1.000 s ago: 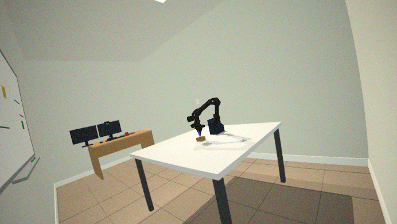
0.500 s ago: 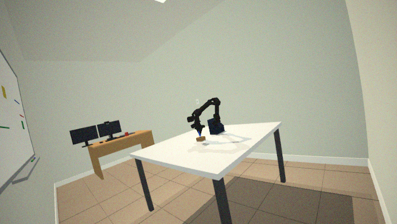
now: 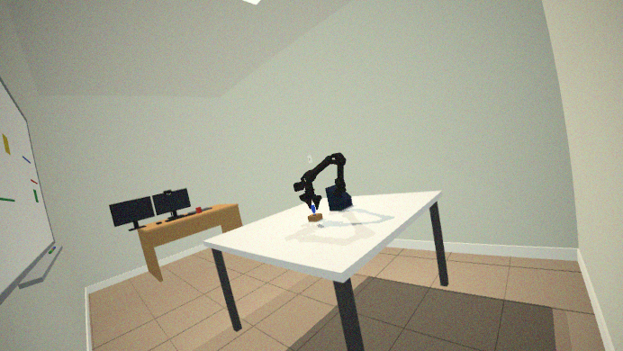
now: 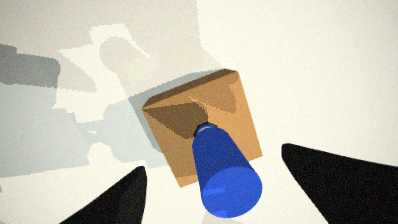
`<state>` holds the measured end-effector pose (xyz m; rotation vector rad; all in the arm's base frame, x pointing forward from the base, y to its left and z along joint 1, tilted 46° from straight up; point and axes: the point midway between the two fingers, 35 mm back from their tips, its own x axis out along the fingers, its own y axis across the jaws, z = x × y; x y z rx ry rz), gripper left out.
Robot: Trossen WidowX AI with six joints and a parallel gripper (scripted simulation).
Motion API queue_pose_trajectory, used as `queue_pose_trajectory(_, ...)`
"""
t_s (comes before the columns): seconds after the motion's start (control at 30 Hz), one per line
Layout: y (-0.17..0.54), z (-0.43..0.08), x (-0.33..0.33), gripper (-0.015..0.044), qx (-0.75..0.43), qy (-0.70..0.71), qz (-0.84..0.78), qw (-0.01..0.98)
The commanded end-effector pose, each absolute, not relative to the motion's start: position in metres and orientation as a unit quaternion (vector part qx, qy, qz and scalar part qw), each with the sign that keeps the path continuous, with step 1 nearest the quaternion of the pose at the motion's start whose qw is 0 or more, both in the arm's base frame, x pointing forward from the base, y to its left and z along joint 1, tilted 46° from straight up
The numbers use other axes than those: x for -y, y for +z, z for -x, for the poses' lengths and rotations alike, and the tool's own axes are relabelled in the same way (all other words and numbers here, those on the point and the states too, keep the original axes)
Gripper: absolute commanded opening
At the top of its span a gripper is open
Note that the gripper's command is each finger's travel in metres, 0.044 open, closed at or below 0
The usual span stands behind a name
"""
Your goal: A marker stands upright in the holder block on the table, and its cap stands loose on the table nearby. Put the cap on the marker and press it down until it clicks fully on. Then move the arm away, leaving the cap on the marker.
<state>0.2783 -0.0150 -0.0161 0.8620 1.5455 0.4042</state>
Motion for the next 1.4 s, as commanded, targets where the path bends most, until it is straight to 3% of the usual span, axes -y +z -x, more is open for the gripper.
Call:
queue_pose_trajectory(0.0, 0.005, -0.280, 0.042, 0.0440, -0.668, 0.173, -0.371, 0.621)
queue_pose_trajectory(0.27, 0.033, -0.276, 0.068, 0.0440, -0.668, 0.173, -0.372, 0.620)
queue_pose_trajectory(0.43, 0.026, -0.277, 0.063, 0.0309, -0.644, 0.248, -0.301, 0.658)
queue_pose_trajectory(0.83, 0.026, -0.277, 0.062, 0.0000, -0.642, 0.252, -0.297, 0.660)
queue_pose_trajectory(1.37, 0.023, -0.277, 0.060, 0.0000, -0.642, 0.252, -0.297, 0.660)
